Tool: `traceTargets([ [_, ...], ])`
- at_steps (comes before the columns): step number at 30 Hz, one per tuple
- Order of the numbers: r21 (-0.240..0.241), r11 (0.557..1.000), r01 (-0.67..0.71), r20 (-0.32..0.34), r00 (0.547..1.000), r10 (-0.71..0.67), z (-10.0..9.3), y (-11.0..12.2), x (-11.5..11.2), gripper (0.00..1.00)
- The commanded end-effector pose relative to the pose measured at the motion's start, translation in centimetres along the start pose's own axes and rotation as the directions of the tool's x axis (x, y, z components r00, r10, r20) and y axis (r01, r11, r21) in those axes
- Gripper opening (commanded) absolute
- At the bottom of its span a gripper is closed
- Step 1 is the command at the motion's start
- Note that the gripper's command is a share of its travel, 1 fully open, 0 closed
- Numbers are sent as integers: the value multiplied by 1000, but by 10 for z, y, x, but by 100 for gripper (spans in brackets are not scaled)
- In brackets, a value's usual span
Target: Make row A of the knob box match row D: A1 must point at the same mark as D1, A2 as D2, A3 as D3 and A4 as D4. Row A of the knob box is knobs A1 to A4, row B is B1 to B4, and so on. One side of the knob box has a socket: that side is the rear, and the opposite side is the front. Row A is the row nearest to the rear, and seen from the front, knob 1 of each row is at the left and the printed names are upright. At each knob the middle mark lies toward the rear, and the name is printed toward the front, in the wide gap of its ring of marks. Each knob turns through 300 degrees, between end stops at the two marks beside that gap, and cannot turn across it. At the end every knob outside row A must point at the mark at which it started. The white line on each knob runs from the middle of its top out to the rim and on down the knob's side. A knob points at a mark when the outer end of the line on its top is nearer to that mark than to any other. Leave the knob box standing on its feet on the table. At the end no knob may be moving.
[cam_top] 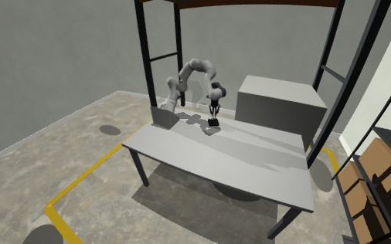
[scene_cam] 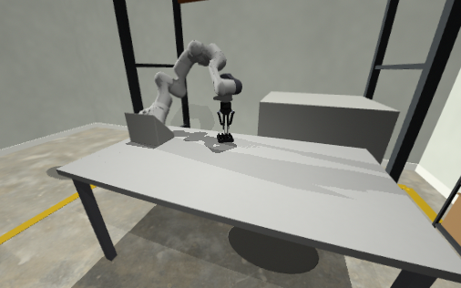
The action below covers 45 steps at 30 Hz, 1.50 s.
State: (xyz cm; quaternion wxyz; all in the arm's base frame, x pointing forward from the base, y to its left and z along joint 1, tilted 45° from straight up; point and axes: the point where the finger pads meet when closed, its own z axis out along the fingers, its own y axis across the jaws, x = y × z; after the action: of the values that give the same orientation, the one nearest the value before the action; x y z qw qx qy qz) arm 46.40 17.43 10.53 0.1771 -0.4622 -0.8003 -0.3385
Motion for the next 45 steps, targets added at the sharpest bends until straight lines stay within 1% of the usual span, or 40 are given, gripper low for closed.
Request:
traceTargets([
  [1, -2, 1000, 1, -2, 1000, -1, 2, 1, 1, 12],
  [18, -2, 1000, 1, -2, 1000, -1, 2, 1, 1, 12],
  [19, -2, 1000, 1, -2, 1000, -1, 2, 1, 1, 5],
  [45, -2, 1000, 1, -2, 1000, -1, 2, 1, 1, 5],
])
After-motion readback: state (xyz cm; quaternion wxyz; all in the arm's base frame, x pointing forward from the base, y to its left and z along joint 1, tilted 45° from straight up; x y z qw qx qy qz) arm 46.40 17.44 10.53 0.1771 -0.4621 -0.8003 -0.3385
